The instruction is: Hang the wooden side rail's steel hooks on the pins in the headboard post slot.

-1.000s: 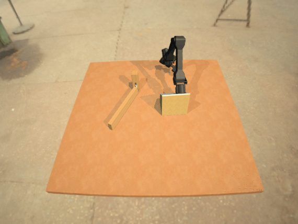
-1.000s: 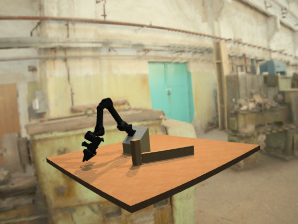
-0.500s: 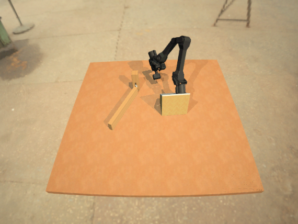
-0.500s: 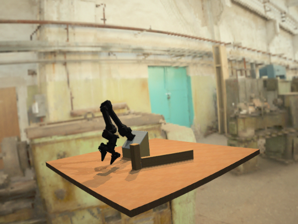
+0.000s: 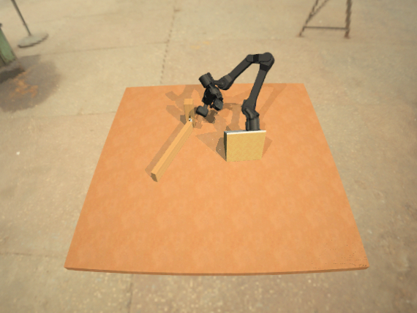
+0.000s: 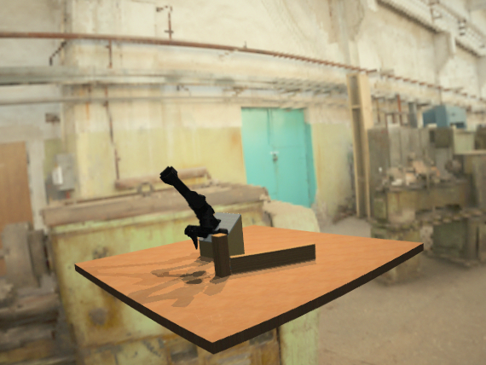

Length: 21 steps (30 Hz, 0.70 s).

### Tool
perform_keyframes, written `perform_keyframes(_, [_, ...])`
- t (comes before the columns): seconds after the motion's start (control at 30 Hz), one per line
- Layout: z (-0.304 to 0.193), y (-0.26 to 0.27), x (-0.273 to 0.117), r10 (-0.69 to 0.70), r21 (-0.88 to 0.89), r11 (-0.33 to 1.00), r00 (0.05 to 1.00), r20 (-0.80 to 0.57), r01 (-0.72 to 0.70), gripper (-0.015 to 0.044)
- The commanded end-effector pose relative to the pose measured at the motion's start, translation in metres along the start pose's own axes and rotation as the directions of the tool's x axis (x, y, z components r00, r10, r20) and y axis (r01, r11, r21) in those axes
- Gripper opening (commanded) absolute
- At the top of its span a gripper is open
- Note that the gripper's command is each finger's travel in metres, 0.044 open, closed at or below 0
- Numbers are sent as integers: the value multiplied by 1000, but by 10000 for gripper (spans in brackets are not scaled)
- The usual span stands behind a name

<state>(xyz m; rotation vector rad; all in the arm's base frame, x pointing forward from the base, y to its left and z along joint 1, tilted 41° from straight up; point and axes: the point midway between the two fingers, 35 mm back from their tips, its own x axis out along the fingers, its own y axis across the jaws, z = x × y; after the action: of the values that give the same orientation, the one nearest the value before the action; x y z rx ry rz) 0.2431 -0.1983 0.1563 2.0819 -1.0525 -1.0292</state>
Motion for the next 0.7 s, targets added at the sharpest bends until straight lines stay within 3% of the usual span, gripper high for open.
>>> perform_keyframes(0.0, [-2, -47, -34, -94, 235, 966, 992, -82, 111, 440])
perform_keyframes(0.13, [-3, -70, -53, -146, 356, 916, 980, -134, 185, 440])
perform_keyframes(0.67, [-2, -71, -54, -149, 361, 913, 979, -136, 189, 440])
